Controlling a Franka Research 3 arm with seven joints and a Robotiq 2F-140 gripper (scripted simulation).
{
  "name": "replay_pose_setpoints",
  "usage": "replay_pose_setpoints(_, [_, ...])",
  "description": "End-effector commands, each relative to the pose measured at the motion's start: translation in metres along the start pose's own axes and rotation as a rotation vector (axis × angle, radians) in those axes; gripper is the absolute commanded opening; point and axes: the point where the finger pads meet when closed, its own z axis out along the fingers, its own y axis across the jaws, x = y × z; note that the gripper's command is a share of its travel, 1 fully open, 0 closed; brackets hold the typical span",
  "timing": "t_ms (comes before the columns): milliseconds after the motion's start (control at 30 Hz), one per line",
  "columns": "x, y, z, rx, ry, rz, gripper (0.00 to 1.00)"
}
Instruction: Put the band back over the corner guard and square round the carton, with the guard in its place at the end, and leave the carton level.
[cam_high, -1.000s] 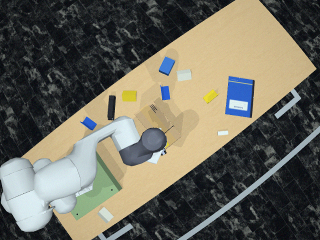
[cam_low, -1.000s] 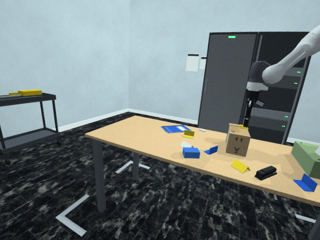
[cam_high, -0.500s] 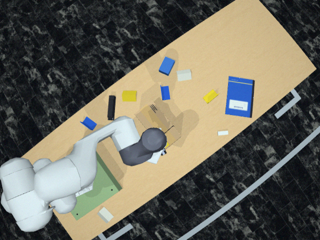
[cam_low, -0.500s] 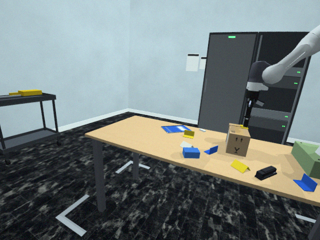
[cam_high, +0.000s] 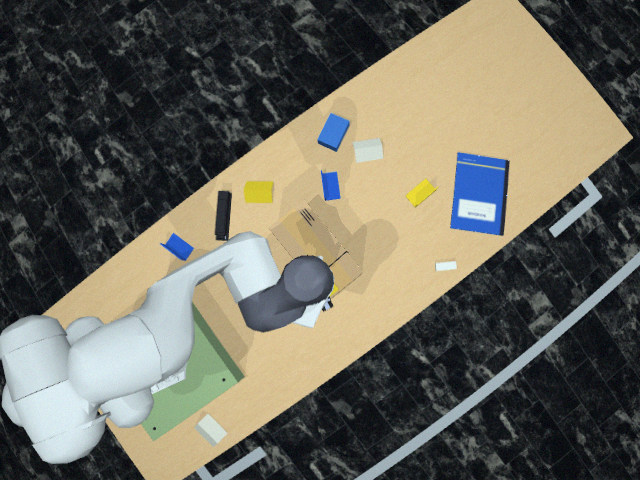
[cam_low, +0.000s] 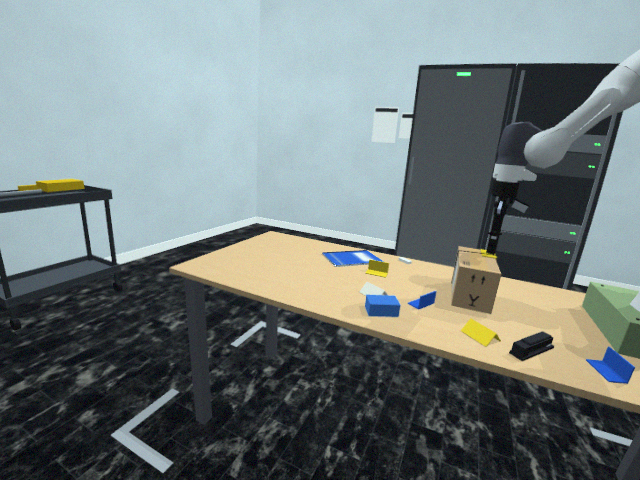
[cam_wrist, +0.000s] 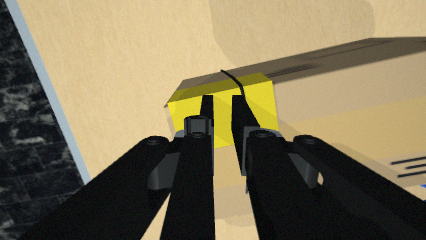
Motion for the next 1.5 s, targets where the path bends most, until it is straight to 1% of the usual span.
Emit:
replay_pose_setpoints(0, [0.000, 0.001, 0.001, -0.002, 0.000, -0.003, 0.18])
replay_pose_setpoints(533, [0.000, 0.001, -0.003, -0.002, 0.000, -0.003, 0.18])
replay_pose_setpoints(1467, [0.000, 0.001, -0.023, -0.002, 0.000, -0.003, 0.18])
